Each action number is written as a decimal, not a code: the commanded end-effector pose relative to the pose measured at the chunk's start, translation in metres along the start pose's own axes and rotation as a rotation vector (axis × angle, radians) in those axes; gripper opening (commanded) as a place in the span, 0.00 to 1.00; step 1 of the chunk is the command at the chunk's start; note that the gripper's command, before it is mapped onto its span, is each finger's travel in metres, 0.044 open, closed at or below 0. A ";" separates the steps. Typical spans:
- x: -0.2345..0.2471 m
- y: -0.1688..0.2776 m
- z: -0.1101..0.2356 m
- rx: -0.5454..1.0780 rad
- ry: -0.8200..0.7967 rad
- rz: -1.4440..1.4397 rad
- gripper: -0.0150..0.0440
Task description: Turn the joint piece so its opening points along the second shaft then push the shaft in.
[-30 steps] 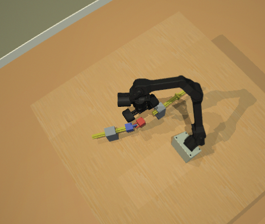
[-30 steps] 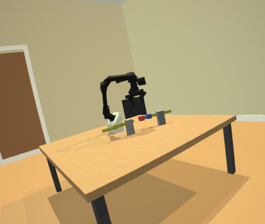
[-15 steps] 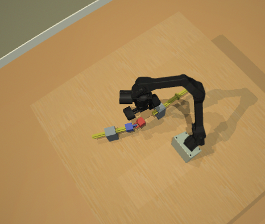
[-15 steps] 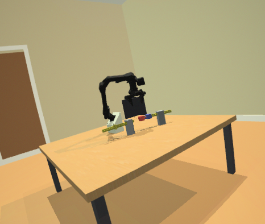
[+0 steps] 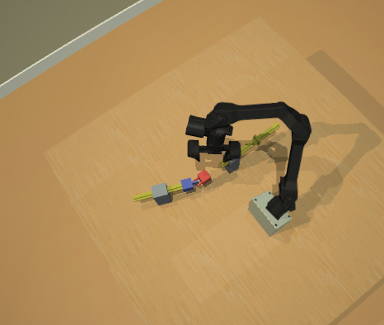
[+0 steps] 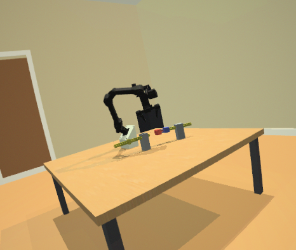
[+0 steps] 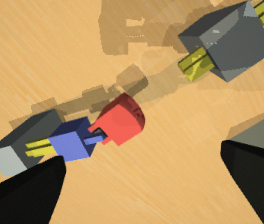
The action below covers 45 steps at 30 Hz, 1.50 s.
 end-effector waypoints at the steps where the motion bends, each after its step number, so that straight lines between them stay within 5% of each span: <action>1: -0.011 -0.004 -0.005 0.028 -0.043 -0.149 1.00; 27: -0.067 -0.018 -0.027 0.193 -0.258 -0.937 1.00; 45: -0.086 -0.031 -0.023 0.119 -0.241 -0.778 1.00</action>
Point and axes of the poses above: the point midway between the two fingers, 35 mm back from their tips, its own z axis back along the fingers, its own x axis across the jaws, y = z × x, the point moved 3 cm from there along z, back along the fingers, and after that the axes turned 15 degrees about z, right-handed, at the moved point
